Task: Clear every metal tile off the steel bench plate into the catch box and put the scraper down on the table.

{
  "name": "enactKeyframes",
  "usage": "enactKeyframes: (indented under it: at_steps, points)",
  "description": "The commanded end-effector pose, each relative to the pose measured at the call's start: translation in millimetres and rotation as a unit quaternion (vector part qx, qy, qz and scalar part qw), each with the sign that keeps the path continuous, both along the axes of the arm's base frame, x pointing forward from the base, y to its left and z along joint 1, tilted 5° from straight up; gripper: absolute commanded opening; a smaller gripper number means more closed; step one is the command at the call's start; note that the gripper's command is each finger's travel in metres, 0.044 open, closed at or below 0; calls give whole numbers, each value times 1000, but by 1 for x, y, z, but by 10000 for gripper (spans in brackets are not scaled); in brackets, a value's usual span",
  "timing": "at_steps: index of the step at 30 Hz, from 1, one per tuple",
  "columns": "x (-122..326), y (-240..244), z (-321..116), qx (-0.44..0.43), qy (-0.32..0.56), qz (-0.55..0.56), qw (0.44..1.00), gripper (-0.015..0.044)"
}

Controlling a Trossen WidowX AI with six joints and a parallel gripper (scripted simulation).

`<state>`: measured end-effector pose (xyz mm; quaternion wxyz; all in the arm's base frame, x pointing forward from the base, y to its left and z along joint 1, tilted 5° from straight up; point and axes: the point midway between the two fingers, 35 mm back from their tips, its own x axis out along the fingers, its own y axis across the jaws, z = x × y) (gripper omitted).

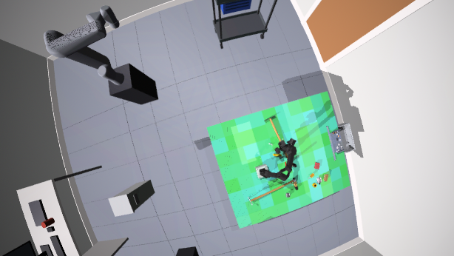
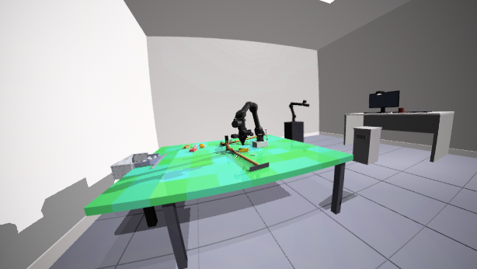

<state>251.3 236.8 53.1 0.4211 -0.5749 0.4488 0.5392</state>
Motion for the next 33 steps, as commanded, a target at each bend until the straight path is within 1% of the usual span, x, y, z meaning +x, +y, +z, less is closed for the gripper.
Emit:
enactKeyframes:
  at_steps: [1, 25, 33]
  points:
    - [-2, -2, -13, -1, 3, -6, 1000, 0]
    - [-8, -12, -73, -1, 2, -21, 1000, 0]
    - [-5, -12, -76, -1, 2, -22, 1000, 0]
